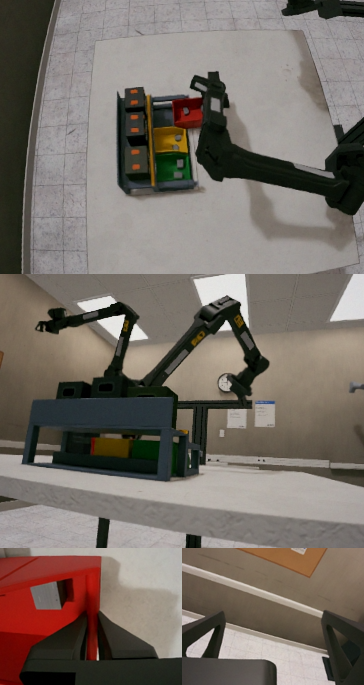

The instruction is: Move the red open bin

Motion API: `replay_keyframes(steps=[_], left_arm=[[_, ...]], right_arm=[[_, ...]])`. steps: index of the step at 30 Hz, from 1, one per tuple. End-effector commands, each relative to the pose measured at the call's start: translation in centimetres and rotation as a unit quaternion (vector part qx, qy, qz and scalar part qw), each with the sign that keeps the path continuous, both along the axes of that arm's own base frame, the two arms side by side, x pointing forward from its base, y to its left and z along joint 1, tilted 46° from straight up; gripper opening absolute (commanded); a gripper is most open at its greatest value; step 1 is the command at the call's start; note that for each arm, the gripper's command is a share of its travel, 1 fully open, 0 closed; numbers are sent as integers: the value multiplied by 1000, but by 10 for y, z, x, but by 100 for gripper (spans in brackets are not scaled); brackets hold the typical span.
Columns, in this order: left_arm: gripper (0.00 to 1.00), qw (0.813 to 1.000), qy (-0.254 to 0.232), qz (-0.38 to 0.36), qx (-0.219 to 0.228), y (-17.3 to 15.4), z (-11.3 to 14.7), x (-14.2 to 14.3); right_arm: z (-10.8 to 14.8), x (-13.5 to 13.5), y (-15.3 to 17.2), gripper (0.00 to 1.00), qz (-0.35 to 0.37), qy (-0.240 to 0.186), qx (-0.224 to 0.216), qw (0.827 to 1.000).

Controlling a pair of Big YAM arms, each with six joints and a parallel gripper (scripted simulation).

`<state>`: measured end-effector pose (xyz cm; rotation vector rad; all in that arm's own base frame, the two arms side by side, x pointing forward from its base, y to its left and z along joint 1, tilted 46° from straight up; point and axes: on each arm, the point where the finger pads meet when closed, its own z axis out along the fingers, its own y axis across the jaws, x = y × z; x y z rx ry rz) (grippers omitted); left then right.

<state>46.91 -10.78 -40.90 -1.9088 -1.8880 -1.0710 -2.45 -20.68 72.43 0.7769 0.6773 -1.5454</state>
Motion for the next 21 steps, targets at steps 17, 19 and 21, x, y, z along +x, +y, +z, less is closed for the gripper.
replay_keyframes(steps=[17, 19, 21], left_arm=[[0, 1000, -6, -13, -1, -16, 1, -4], [0, 1000, -6, -12, -1, -16, 1, -4], [0, 1000, -6, -12, -1, -16, 1, -4]], right_arm=[[27, 1, 28, 100, -8, 9, -27, 1000], [27, 1, 28, 100, -8, 9, -27, 1000], [27, 1, 28, 100, -8, 9, -27, 1000]])
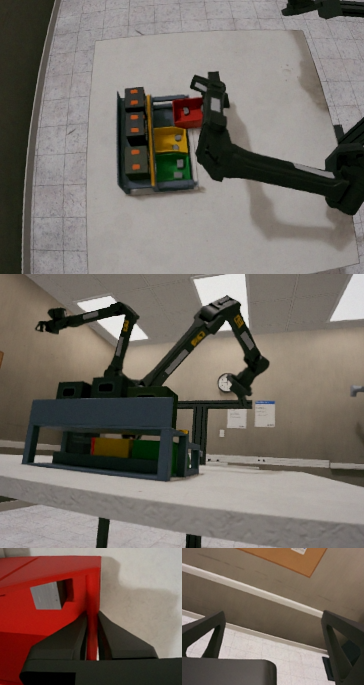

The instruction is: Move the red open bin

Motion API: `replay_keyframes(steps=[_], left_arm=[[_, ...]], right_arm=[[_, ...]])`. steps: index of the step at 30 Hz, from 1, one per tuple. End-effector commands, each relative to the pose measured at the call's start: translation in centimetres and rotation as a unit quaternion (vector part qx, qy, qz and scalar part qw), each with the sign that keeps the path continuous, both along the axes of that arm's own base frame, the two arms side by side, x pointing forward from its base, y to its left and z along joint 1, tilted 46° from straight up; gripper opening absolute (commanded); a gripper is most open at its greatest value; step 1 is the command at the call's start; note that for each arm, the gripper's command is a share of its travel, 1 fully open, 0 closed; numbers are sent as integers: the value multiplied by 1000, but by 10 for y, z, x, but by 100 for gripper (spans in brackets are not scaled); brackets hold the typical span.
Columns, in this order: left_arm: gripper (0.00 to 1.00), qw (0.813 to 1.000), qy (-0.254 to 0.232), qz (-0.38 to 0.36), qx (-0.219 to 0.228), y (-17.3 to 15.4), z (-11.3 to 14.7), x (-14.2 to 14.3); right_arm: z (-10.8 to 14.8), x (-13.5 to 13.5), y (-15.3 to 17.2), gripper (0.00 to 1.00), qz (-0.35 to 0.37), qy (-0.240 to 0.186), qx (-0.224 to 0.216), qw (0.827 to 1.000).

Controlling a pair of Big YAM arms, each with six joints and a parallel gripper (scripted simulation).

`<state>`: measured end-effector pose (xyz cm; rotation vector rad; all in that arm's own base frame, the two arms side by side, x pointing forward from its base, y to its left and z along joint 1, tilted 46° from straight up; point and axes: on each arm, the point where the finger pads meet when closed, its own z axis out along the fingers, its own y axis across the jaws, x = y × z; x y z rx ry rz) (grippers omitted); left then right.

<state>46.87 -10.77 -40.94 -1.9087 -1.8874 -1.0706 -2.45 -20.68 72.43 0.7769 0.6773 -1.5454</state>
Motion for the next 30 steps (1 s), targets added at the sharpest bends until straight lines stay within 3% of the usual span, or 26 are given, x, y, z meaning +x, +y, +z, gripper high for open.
replay_keyframes(steps=[1, 30], left_arm=[[0, 1000, -6, -12, -1, -16, 1, -4], [0, 1000, -8, -12, -2, -14, -1, -10]], right_arm=[[27, 1, 28, 100, -8, 9, -27, 1000], [27, 1, 28, 100, -8, 9, -27, 1000]])
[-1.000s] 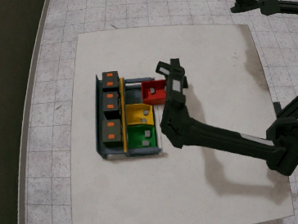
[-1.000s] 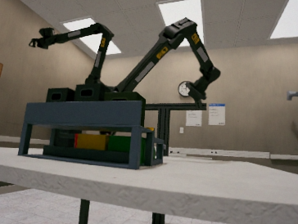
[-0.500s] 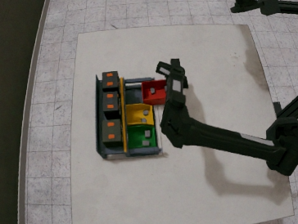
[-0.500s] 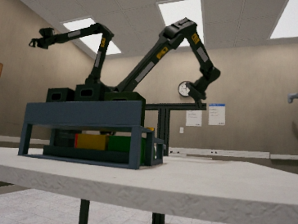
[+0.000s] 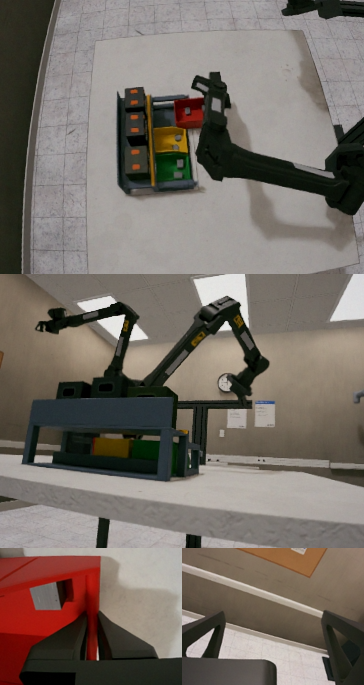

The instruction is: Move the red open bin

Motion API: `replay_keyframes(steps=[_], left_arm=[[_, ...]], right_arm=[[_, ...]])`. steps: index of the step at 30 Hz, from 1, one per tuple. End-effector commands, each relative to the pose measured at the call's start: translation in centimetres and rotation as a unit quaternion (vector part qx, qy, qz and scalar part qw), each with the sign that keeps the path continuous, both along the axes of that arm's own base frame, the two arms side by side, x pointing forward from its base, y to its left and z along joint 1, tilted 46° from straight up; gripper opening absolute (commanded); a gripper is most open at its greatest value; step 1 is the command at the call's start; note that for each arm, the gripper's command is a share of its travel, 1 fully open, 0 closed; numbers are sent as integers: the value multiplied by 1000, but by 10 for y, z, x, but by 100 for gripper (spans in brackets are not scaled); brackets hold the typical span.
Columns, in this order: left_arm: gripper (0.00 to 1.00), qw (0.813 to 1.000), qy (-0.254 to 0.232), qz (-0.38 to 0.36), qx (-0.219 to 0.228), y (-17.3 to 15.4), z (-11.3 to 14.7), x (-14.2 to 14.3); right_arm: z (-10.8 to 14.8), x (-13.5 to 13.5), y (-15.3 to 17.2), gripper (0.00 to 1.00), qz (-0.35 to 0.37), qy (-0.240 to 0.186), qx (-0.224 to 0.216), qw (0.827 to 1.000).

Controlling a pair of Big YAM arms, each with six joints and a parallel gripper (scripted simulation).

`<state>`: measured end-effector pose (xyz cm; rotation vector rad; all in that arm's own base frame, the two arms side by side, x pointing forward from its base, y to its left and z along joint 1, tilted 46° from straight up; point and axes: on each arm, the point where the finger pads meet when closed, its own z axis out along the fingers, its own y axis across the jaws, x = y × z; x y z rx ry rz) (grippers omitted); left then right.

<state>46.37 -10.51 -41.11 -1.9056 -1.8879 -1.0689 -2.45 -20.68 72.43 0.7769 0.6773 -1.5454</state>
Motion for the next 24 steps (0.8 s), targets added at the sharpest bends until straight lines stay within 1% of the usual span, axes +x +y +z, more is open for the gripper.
replay_keyframes(steps=[1, 11, 14, 19, 24], left_arm=[[0, 1000, -7, -13, -2, -16, 0, -7], [0, 1000, -6, -13, -1, -14, -4, -14], [0, 1000, -7, -13, -2, -16, -1, -11], [0, 1000, -5, -13, -1, -13, -5, -19], [0, 1000, -7, -13, -2, -14, -5, -21]], right_arm=[[27, 1, 28, 100, -8, 9, -27, 1000], [27, 1, 28, 100, -8, 9, -27, 1000], [27, 1, 28, 100, -8, 9, -27, 1000], [27, 1, 28, 100, -8, 9, -27, 1000], [27, 1, 28, 100, -8, 9, -27, 1000]])
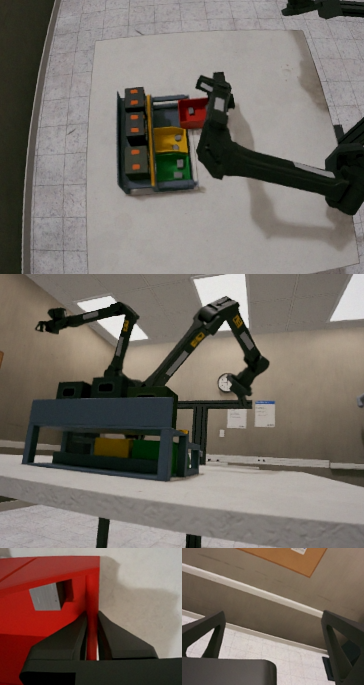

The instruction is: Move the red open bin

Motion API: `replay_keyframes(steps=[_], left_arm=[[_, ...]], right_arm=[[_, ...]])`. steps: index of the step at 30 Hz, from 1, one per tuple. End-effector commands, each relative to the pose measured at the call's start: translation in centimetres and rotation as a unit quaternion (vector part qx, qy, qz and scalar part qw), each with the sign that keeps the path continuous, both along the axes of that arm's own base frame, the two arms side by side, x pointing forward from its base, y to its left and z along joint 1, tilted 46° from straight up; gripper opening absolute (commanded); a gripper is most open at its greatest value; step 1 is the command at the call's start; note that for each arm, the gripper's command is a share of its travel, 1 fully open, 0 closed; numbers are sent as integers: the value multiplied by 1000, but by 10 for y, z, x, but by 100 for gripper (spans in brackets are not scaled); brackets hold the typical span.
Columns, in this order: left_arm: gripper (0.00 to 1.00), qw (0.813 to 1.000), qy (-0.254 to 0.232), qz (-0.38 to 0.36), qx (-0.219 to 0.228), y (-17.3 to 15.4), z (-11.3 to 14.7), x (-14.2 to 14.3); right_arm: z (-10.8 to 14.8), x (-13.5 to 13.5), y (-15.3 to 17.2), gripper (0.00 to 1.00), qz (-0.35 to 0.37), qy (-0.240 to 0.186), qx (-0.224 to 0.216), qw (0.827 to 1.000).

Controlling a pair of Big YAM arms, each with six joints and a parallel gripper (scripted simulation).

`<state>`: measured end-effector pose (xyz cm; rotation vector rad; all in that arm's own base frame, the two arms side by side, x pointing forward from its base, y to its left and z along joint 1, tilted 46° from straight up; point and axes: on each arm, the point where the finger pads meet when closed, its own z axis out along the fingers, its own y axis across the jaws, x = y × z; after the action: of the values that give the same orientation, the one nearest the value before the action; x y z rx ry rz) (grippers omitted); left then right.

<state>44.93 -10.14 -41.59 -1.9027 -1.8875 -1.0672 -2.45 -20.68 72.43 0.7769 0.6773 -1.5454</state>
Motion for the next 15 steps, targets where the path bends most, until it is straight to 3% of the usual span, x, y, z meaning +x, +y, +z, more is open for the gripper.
replay_keyframes(steps=[1, 15], left_arm=[[0, 1000, -8, -14, -3, -17, -1, -7], [0, 1000, -6, -14, -2, -15, -4, -15]], right_arm=[[27, 1, 28, 100, -8, 9, -27, 1000], [27, 1, 28, 100, -8, 9, -27, 1000]])
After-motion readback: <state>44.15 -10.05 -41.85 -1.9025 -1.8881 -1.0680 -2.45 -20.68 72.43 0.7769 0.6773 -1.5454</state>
